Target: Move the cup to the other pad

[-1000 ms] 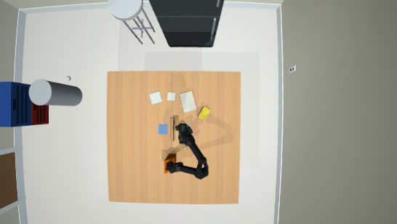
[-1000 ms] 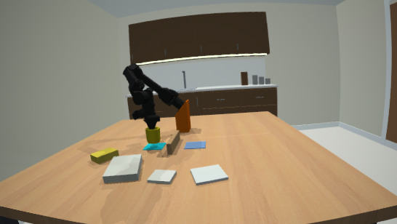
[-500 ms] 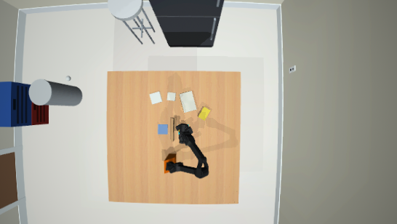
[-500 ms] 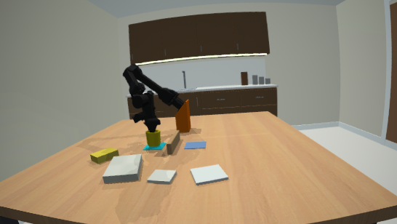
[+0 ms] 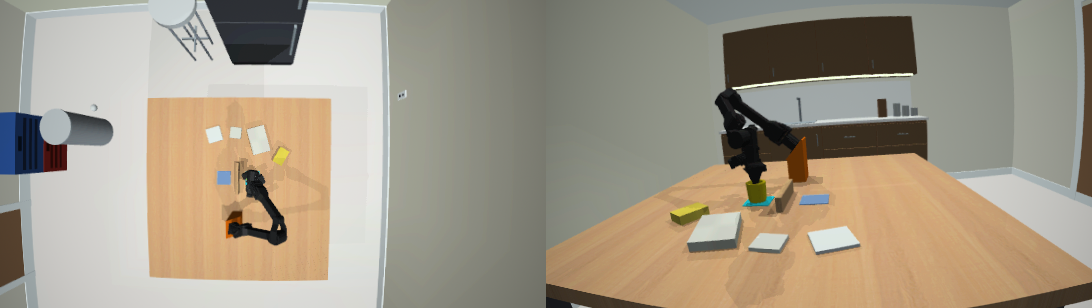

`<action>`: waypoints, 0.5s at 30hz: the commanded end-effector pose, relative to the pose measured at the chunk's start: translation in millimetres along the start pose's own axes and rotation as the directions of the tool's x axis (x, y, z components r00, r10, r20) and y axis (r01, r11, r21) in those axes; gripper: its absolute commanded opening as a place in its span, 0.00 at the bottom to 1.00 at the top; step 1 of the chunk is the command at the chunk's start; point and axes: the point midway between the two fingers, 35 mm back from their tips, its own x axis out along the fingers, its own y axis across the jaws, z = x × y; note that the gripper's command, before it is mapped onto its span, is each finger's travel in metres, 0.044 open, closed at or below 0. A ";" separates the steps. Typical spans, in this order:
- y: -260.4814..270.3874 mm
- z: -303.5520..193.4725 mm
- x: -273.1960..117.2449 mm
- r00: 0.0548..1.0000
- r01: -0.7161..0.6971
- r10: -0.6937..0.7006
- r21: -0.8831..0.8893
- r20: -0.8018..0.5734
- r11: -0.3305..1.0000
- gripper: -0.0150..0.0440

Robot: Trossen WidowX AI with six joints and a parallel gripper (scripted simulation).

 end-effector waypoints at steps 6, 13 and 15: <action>-0.1 0.1 -0.2 1.000 0.001 -0.001 0.001 0.000 1.000 0.50; 0.6 0.1 -5.5 1.000 0.000 0.000 0.001 -0.001 1.000 0.50; 0.8 0.0 -8.0 1.000 0.000 0.000 0.000 -0.002 1.000 0.50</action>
